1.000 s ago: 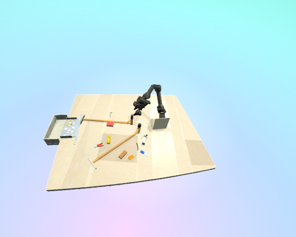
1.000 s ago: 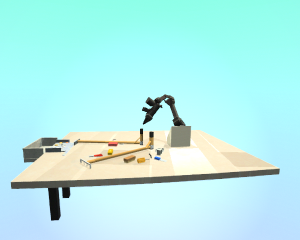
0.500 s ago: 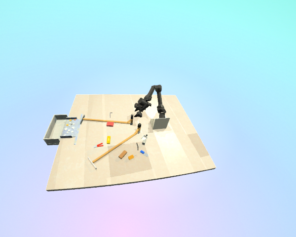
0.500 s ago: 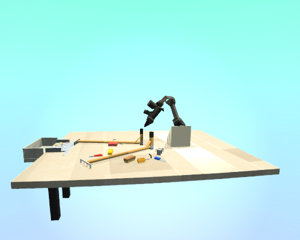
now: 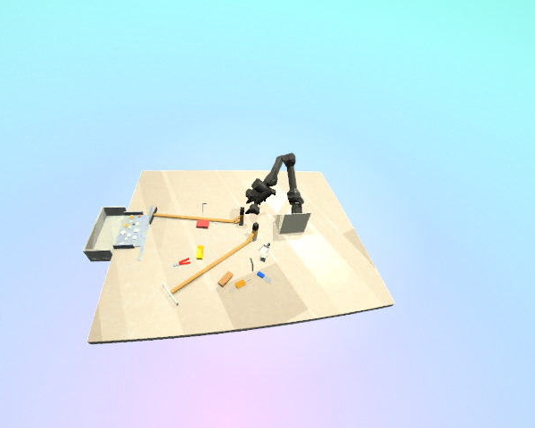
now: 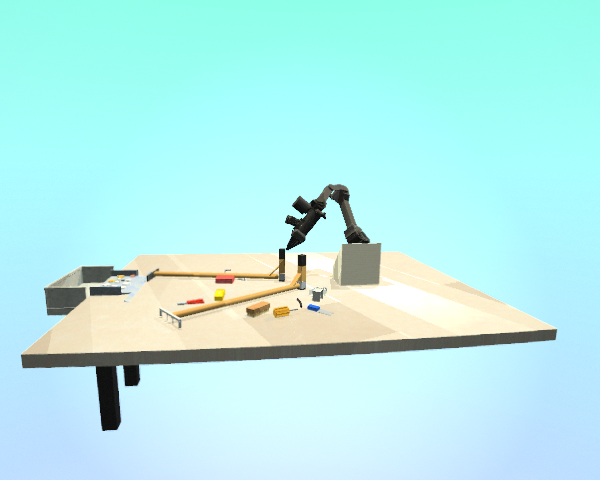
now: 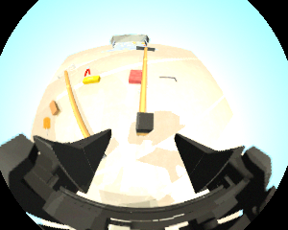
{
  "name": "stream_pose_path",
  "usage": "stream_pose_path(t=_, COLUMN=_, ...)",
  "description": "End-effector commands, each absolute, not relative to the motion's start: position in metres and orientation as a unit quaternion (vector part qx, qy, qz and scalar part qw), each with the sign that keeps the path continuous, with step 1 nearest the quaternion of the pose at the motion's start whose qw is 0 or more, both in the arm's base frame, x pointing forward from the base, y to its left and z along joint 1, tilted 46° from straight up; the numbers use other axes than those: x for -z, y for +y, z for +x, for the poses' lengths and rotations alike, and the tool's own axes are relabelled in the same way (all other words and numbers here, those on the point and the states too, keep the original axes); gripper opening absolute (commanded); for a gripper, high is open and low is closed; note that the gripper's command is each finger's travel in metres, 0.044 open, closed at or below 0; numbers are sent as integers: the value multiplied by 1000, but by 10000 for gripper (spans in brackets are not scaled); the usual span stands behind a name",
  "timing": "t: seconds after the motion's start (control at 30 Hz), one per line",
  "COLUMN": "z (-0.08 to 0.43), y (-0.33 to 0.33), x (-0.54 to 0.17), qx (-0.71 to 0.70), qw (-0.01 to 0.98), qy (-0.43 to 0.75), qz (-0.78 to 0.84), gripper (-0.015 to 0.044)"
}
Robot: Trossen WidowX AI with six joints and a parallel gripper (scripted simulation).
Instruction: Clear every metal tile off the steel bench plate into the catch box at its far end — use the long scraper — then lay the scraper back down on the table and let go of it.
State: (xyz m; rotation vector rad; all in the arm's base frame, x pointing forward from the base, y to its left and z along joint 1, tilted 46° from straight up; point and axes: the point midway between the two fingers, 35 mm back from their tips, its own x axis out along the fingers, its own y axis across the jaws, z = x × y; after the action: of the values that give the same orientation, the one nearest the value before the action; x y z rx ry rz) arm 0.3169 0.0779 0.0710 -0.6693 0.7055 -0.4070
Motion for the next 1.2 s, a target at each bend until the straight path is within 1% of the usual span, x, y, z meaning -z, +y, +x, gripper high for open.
stream_pose_path(t=0.0, z=320, y=73, x=-64, qx=193, qw=861, qy=343, qz=-323, gripper=440)
stream_pose_path(t=1.17, z=360, y=39, x=-39, qx=194, qw=861, qy=340, qz=-324, gripper=440)
